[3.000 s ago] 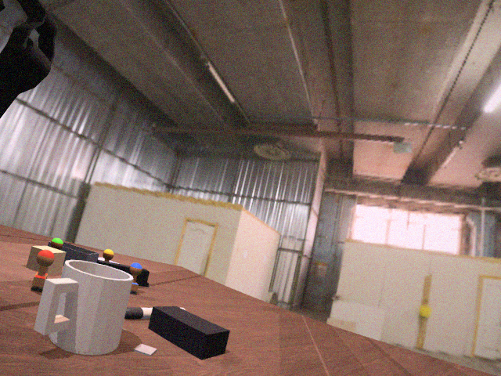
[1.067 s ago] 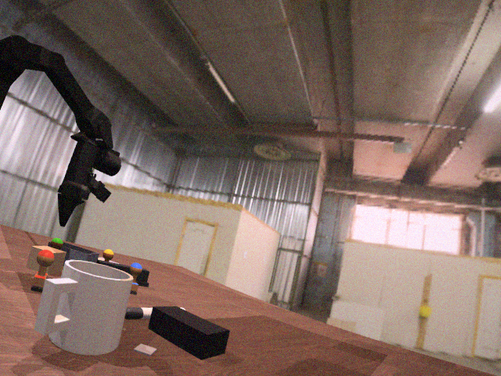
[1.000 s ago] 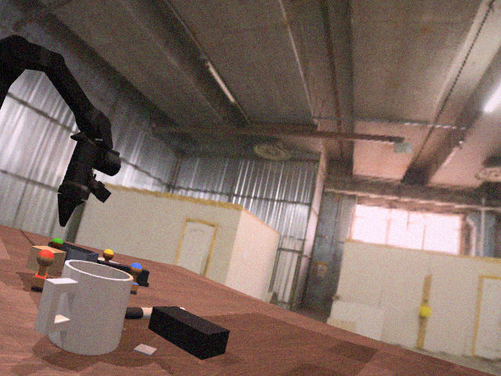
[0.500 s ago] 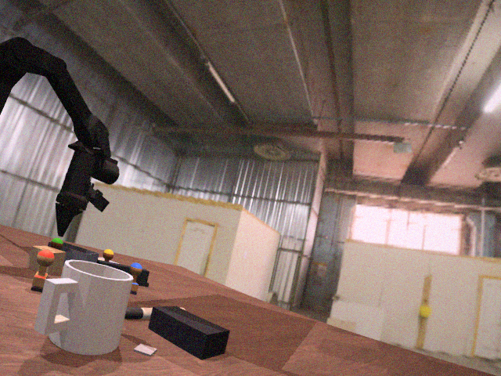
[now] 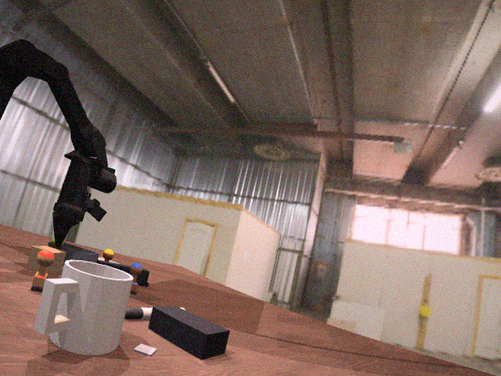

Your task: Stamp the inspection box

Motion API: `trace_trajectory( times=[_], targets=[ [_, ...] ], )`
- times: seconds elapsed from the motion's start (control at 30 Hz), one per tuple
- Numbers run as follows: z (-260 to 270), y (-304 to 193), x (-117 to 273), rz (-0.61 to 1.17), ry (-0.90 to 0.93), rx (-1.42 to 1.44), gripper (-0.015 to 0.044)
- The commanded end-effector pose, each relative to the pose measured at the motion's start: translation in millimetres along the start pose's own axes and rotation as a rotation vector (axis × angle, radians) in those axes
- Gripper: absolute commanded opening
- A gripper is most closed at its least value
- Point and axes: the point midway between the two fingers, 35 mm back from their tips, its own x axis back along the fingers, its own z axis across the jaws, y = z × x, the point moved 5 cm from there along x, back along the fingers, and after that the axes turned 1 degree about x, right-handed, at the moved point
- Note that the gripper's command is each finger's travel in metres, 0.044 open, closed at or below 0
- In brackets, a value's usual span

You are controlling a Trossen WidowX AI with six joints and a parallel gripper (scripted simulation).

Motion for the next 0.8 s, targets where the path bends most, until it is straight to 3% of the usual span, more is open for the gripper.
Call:
trace_trajectory(
  times=[0.0,0.77],
  targets=[
    [-1.0,-0.3,-6.1,-0.001,-0.005,0.004,0.0222],
    [-3.1,-2.5,-27.7,-0.001,-0.005,0.004,0.0222]
  ],
)
